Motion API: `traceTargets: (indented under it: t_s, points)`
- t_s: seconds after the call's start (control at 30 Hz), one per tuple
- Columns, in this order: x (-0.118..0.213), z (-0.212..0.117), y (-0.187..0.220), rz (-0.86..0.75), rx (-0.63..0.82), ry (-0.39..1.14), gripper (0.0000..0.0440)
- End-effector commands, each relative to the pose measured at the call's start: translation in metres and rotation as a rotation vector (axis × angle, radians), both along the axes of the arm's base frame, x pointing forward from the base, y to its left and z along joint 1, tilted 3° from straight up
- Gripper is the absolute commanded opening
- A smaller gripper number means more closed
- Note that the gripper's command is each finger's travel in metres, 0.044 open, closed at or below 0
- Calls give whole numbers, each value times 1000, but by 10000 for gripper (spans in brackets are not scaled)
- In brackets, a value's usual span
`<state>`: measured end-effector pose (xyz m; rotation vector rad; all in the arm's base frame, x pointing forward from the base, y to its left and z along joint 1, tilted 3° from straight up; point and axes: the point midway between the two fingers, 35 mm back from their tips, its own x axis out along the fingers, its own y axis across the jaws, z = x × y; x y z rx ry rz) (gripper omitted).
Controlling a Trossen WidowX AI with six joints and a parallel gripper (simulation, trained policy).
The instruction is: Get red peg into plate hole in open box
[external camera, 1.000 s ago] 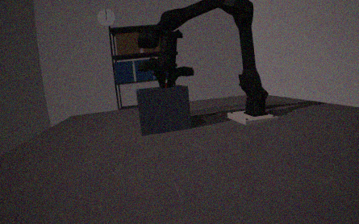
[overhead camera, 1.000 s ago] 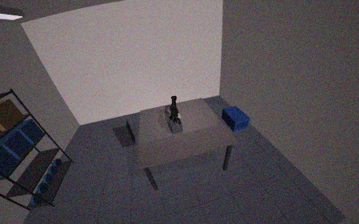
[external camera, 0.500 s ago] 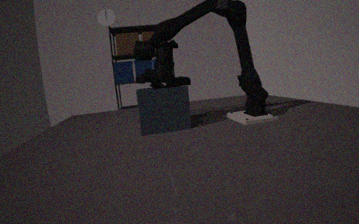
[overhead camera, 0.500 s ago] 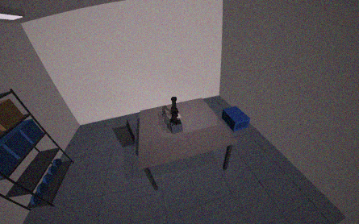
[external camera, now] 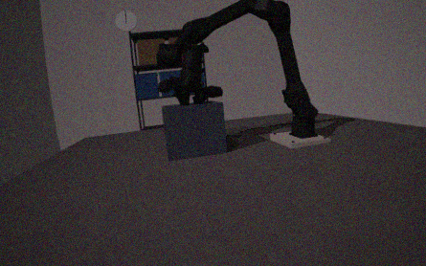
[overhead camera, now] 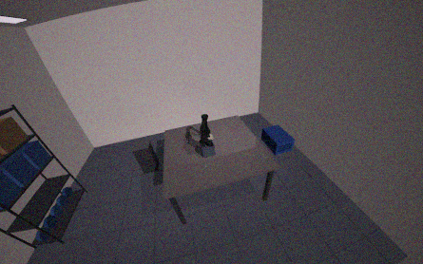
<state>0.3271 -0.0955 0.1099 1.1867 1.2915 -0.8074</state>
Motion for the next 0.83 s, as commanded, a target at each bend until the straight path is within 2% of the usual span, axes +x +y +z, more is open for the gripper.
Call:
traceTargets:
  t_s: [0.0, 0.33, 0.8]
  points:
    - [5, 11, -3, 1, 20, -36, 120]
    - [16, 27, -9, 17, 77, -111, 127]
    - [32, 34, -19, 58, 135, -194, 133]
